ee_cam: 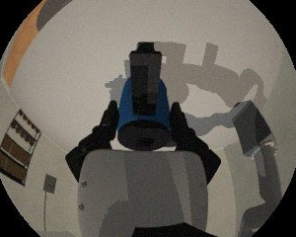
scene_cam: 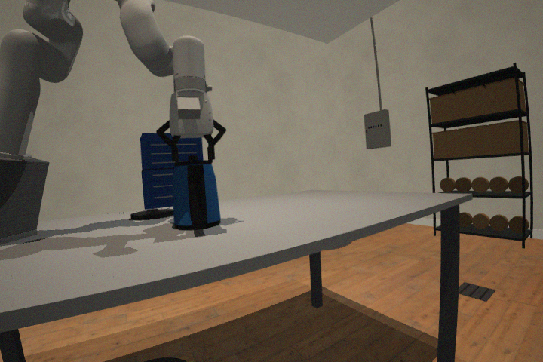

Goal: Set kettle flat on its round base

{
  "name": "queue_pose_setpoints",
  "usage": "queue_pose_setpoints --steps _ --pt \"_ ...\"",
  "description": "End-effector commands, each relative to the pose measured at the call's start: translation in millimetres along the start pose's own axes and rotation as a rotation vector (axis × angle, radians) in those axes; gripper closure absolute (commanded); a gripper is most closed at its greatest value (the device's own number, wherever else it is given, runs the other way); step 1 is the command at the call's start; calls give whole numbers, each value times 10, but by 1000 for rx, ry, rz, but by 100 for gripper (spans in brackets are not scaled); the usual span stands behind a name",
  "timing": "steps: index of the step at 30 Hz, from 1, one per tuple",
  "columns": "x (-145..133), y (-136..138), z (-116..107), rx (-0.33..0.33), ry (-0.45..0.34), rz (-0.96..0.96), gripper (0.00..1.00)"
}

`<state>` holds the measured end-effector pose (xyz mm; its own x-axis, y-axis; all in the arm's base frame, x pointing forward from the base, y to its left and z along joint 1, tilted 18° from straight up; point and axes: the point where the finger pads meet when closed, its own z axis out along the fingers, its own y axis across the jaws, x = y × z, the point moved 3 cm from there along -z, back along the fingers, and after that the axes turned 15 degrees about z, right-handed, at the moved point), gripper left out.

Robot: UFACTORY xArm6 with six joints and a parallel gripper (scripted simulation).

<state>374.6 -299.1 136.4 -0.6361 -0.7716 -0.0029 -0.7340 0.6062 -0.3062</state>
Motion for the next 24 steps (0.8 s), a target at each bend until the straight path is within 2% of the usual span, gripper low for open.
queue_pose_setpoints --steps 1,9,24 --pt "0 -14 -12 4 0 0 19" --pt "0 -15 19 4 0 0 19" --pt "0 -16 285 4 0 0 19"
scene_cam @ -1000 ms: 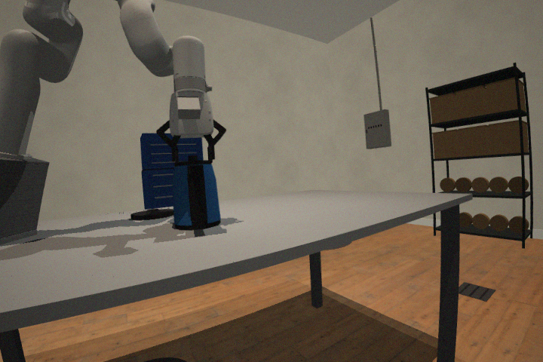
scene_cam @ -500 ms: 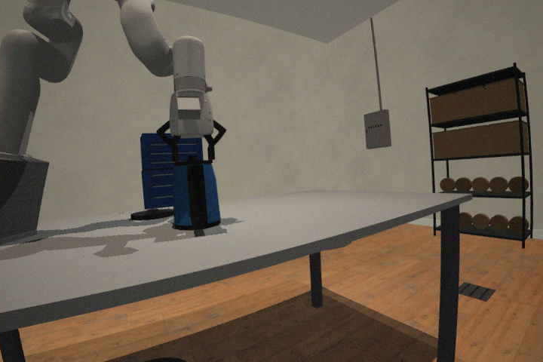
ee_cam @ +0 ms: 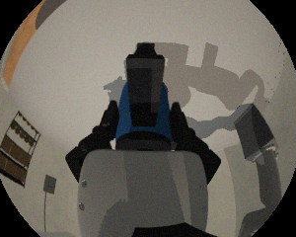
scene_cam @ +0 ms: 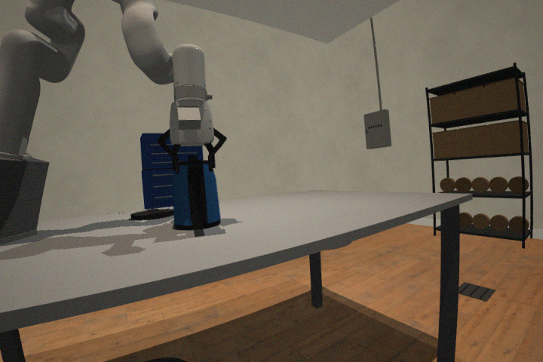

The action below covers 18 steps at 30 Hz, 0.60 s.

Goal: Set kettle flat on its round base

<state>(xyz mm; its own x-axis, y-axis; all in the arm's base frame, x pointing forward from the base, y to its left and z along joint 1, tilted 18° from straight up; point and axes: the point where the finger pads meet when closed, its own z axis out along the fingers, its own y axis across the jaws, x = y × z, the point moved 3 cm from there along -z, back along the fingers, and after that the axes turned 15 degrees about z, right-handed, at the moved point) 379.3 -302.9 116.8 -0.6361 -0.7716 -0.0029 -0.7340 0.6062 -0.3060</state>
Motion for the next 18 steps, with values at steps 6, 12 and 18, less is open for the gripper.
queue_pose_setpoints --steps 6,12,18 --pt "0 -18 111 4 0 0 19" --pt "0 -18 111 4 0 0 19" --pt "0 -18 111 4 0 0 19"
